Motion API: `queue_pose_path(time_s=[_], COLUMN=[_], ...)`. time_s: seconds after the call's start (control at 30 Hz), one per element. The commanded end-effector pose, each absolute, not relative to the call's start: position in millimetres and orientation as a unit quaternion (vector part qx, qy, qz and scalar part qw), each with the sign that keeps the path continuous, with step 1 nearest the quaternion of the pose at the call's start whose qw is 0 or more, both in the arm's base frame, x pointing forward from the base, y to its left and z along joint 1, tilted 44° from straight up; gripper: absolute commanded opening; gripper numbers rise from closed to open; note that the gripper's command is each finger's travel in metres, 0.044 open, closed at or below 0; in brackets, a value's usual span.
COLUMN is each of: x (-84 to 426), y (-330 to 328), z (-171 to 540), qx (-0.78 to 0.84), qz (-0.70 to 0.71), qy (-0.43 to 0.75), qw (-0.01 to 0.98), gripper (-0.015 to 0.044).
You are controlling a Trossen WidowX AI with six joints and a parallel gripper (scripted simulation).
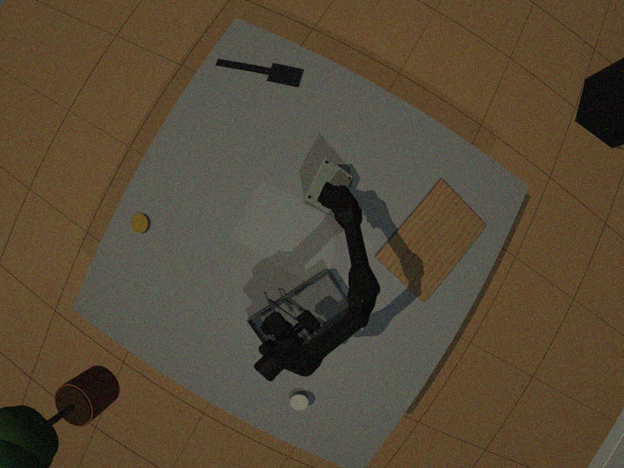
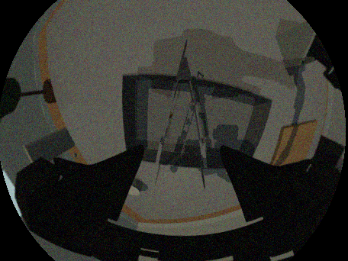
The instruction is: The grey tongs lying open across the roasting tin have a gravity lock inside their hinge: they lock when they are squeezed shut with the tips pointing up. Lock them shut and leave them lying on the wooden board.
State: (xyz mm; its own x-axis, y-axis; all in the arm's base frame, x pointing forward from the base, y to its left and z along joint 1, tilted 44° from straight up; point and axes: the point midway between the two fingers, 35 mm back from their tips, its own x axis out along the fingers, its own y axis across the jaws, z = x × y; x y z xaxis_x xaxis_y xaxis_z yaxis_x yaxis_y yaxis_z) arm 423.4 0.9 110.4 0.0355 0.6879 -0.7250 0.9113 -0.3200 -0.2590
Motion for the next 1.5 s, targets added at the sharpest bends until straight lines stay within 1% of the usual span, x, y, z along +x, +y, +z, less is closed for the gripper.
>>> queue_pose_path(time_s=[0.0, 1.47], x=[424, 427], y=[5, 55], z=[105, 54], qx=[0.705, 0.705], qz=[-0.405, -0.404], qy=[0.566, 0.566], qw=[0.137, 0.137], gripper=[0.044, 0.044])
